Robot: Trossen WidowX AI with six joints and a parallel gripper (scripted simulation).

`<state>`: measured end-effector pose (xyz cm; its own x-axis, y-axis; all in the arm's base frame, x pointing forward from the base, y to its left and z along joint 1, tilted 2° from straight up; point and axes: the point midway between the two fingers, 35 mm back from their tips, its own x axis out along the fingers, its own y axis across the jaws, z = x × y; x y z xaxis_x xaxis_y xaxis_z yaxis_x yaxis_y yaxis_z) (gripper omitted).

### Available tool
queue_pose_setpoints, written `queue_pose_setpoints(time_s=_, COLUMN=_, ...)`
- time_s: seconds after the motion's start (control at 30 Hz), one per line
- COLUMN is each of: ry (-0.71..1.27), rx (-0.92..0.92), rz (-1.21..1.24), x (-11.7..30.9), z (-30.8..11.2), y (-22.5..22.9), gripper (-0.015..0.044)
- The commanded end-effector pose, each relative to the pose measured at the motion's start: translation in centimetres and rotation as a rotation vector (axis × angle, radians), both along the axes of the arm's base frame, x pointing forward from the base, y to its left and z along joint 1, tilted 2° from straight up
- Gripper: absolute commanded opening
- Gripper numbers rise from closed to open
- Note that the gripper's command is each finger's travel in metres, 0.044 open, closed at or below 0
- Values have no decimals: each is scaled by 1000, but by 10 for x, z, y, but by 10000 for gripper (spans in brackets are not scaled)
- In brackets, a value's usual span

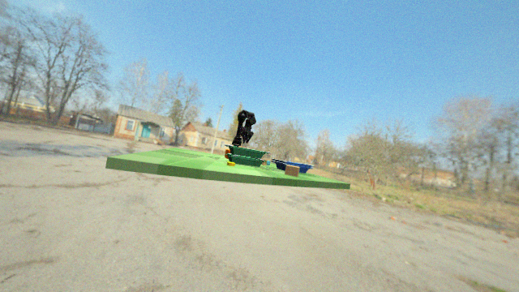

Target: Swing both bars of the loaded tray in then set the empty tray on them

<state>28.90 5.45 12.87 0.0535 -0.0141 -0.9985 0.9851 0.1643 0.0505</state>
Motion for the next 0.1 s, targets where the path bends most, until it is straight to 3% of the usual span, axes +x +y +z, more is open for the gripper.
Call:
queue_pose_setpoints(time_s=0.0, ry=2, rx=0, rz=-3, x=-4, z=15, y=0, gripper=440)
queue_pose_setpoints(time_s=0.07, ry=-4, rx=1, rz=0, x=-3, z=9, y=0, gripper=440)
